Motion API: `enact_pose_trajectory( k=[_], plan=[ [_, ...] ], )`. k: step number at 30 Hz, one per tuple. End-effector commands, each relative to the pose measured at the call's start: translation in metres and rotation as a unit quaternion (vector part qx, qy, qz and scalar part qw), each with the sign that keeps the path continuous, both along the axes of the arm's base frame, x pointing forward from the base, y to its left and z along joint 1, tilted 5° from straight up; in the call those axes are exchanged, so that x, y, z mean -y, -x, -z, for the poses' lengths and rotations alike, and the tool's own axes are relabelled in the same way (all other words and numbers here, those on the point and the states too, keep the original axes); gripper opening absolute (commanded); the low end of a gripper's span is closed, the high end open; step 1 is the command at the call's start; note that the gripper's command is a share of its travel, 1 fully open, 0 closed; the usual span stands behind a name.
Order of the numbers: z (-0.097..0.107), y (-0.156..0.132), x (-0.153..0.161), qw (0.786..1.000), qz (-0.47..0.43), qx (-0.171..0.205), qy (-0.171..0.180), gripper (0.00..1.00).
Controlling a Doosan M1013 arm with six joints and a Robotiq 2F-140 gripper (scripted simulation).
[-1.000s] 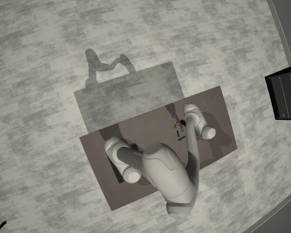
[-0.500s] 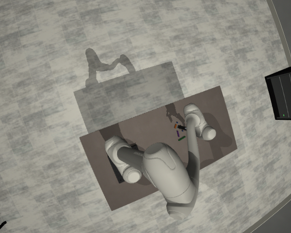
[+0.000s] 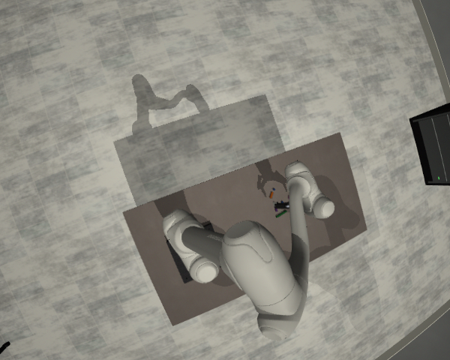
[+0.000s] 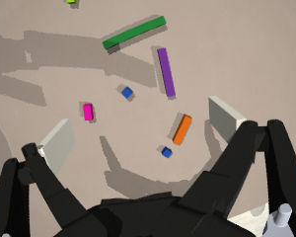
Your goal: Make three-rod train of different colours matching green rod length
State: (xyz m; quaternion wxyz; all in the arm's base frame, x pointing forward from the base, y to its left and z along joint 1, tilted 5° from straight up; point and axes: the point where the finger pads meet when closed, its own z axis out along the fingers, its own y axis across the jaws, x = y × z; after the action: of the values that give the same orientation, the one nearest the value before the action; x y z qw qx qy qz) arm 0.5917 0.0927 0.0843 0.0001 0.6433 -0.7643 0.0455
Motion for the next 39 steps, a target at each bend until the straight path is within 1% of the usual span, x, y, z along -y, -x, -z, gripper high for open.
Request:
enact_pose_trajectory(
  k=[1,6,11,13,15,19,22,25,39],
  plan=[
    [-0.001,0.0,0.007,0.996,-0.083,-0.005,0.0,1.0],
    [-0.001,0.0,0.01,0.984,-0.178,-0.011,0.005,1.0],
    [-0.001,0.0,0.013,0.962,-0.272,-0.017,0.011,1.0],
    [-0.001,0.0,0.013,0.962,-0.272,-0.017,0.011,1.0],
    [-0.002,0.0,0.015,0.944,-0.33,-0.021,0.015,1.0],
    [-0.002,0.0,0.018,0.917,-0.399,-0.026,0.019,1.0],
    [-0.002,0.001,0.019,0.903,-0.428,-0.028,0.021,1.0],
    [-0.002,0.001,0.019,0.9,-0.436,-0.028,0.021,1.0],
    [-0.002,0.001,0.019,0.899,-0.436,-0.028,0.021,1.0]
  ],
)
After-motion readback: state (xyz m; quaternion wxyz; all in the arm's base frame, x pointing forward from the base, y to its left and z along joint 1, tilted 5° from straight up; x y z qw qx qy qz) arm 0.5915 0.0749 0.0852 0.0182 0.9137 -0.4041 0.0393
